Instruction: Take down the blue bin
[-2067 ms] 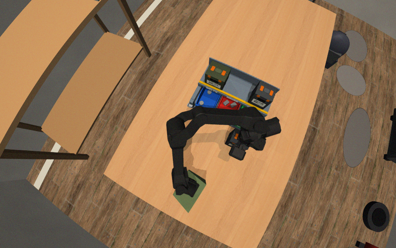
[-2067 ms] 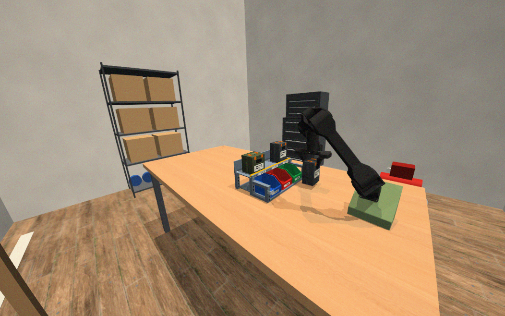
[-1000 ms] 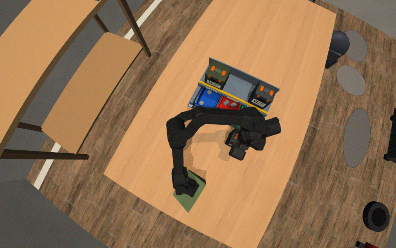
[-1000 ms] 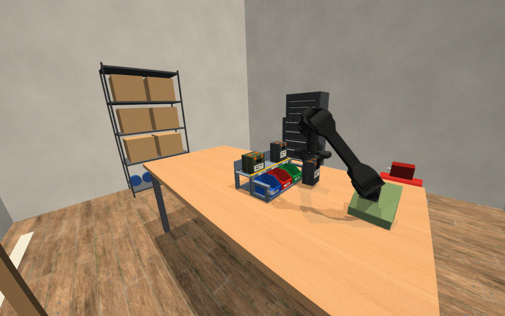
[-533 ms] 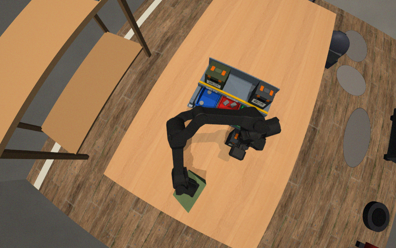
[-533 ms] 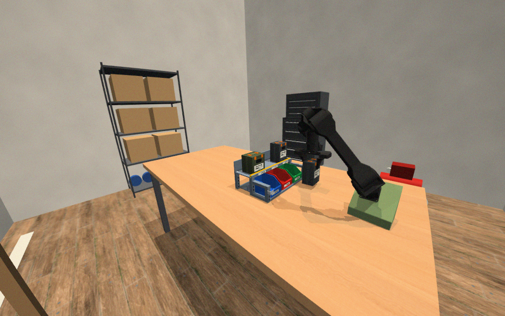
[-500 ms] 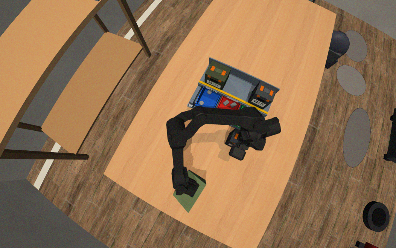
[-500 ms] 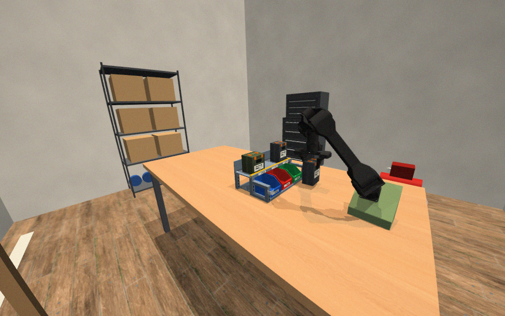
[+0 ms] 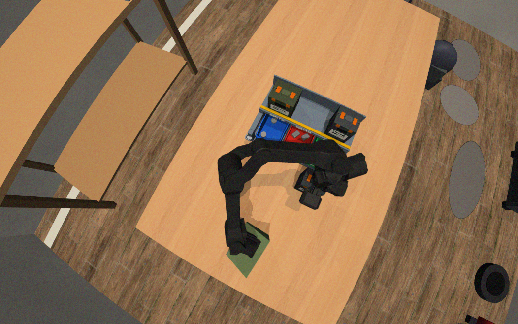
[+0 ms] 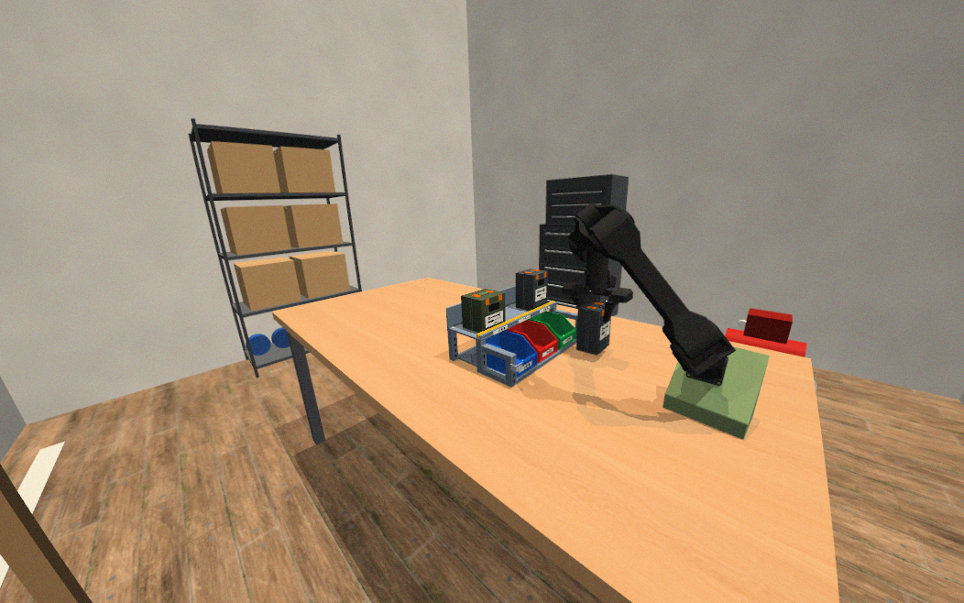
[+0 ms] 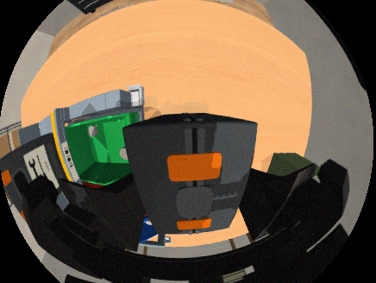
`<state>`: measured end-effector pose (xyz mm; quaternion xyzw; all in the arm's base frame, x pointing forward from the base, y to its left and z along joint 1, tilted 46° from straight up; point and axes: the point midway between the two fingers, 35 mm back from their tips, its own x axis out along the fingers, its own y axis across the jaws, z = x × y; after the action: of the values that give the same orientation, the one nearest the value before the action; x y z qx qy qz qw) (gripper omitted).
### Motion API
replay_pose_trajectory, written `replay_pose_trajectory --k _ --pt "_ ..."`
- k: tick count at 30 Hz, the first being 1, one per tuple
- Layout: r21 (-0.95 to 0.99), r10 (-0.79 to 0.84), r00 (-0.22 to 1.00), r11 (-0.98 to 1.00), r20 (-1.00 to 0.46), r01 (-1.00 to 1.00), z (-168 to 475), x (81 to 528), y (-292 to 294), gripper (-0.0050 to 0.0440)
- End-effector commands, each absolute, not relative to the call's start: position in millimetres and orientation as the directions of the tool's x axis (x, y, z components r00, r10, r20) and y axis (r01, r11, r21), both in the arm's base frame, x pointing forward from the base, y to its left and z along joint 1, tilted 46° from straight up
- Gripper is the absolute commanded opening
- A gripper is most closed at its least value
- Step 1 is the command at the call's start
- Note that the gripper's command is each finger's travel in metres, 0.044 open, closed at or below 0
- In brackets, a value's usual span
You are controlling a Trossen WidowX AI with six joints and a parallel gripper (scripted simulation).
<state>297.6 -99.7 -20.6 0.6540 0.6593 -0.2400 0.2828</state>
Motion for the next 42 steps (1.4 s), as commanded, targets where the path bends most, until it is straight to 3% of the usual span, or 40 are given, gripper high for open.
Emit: replay_pose_trajectory --k 1,42 --pt "0.084 0.709 0.055 0.007 -0.703 0.996 -10.3 301.0 -110.0 0.0" --pt "0.087 0.707 0.06 0.002 -0.705 0.996 -9.0 301.0 -111.6 0.0"
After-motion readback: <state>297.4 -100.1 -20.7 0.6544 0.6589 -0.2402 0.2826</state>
